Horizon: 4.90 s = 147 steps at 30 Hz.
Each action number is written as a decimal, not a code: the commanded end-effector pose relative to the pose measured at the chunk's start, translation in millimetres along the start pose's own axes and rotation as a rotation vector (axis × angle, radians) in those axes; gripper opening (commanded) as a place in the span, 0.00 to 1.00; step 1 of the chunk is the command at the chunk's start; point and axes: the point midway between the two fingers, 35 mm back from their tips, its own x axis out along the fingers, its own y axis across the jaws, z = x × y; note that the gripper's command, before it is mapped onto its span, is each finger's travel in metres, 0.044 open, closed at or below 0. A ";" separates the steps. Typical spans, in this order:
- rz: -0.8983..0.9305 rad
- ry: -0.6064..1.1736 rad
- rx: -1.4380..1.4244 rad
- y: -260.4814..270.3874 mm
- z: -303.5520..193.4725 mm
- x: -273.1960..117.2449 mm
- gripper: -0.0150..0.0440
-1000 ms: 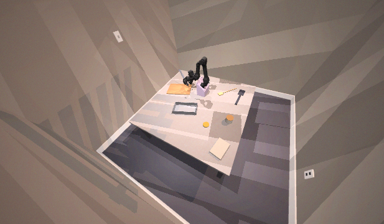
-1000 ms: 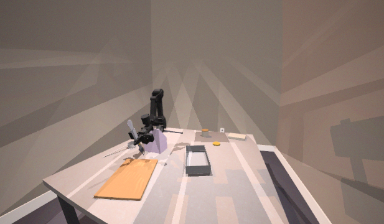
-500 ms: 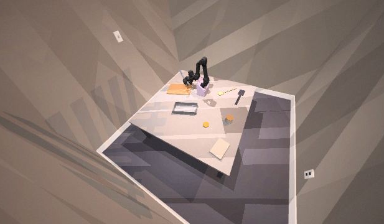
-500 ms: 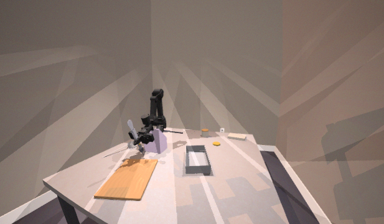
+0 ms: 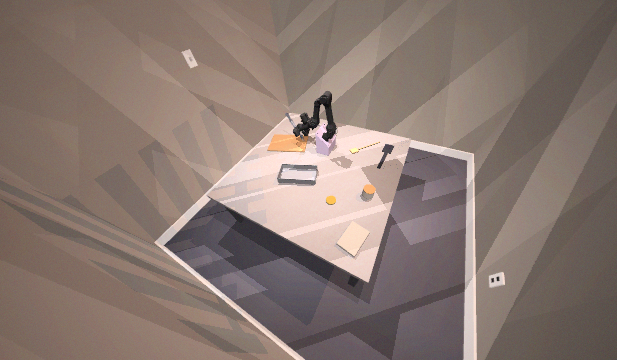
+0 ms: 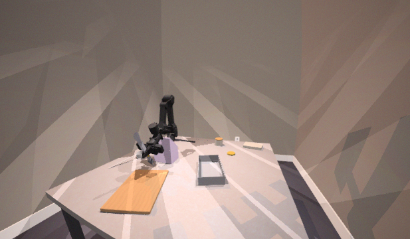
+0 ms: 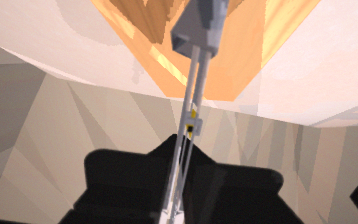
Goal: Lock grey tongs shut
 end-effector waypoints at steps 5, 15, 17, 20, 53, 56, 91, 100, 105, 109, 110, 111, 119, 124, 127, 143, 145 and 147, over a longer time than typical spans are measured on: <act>0.002 -0.106 0.003 1.4 -3.9 22.1 0.00; 0.001 -0.271 0.009 2.0 -2.0 40.6 0.00; 0.001 -0.304 0.012 2.2 -2.1 43.2 0.00; 0.002 -0.353 0.015 2.4 -2.3 46.2 0.00; -0.001 -0.894 0.034 2.1 -22.7 23.5 0.00; -0.002 -0.942 0.036 2.0 -26.4 16.8 0.00; -0.005 -0.998 0.035 1.4 -4.4 27.2 0.00; -0.006 -0.998 0.035 1.3 8.4 34.9 0.00; -0.006 -0.998 0.034 1.2 15.7 39.0 0.00; -0.007 -0.998 0.034 1.1 21.5 42.1 0.00; -0.007 -0.998 0.034 1.1 23.0 42.8 0.00; -0.007 -0.998 0.034 1.1 24.5 43.5 0.00; -0.008 -0.998 0.033 0.9 36.3 49.2 0.00; -0.008 -0.998 0.033 0.8 43.8 52.4 0.00; -0.008 -0.998 0.033 0.8 48.3 54.2 0.00; -0.010 -0.999 0.032 0.5 70.2 62.0 0.00; -0.010 -0.999 0.032 0.5 70.2 62.0 0.00; -0.003 -0.999 0.034 1.3 68.4 62.2 0.04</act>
